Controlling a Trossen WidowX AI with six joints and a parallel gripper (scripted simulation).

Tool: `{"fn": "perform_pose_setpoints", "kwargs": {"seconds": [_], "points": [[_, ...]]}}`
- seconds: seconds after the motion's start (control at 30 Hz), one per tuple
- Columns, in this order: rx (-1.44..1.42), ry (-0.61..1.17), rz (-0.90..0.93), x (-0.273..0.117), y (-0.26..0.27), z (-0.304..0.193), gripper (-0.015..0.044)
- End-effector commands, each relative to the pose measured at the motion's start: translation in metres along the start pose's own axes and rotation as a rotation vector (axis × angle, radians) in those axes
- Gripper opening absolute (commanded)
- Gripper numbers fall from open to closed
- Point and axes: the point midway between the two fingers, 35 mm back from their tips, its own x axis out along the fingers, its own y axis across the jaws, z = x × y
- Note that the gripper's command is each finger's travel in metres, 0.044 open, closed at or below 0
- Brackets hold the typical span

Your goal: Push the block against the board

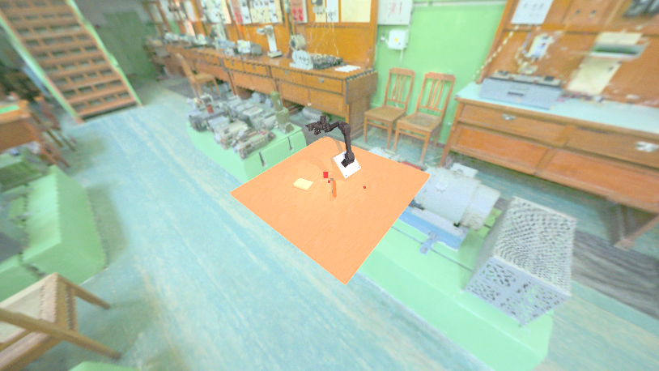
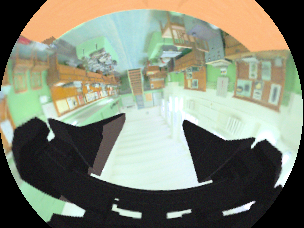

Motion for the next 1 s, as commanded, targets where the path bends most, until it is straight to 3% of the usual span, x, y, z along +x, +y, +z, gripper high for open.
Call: {"fn": "perform_pose_setpoints", "kwargs": {"seconds": [0.0,0.47,0.97], "points": [[0.0,0.0,0.0,0.0,0.0,0.0,0.0374],[0.315,-0.183,-0.108,-0.008,-0.101,0.01,0.0006],[0.685,-0.463,-0.094,-0.049,-0.221,0.044,0.0]]}}
